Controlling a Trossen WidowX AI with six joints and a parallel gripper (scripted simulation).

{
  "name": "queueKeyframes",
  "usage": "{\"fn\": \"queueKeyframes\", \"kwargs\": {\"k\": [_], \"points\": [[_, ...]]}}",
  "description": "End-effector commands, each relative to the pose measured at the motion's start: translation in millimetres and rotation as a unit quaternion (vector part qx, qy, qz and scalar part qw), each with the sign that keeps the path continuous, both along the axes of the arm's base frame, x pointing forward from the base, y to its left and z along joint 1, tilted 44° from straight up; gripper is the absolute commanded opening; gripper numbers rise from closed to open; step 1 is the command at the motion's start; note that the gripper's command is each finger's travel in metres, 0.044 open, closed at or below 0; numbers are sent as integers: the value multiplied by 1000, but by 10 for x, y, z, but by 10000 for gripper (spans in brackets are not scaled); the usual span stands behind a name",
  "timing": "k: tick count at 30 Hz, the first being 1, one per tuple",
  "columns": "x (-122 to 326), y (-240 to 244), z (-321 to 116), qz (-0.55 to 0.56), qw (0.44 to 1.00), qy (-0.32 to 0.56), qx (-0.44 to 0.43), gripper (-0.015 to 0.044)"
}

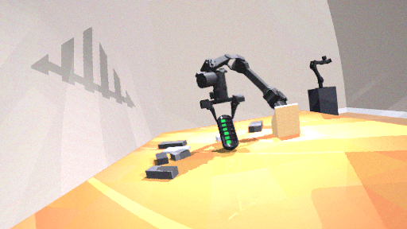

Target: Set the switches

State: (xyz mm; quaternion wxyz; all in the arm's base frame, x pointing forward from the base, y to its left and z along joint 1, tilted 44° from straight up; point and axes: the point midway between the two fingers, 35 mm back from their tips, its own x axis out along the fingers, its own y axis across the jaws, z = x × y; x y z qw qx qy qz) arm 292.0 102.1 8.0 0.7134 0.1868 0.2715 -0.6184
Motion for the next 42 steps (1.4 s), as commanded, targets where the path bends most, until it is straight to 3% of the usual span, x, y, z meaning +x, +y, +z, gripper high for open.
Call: {"fn": "queueKeyframes", "kwargs": {"k": [1, 42], "points": [[-2, 40, -22, 2, 1000, -1, -4, 335], [-61, 293, -159, 4, 999, -6, -33, 335]]}}
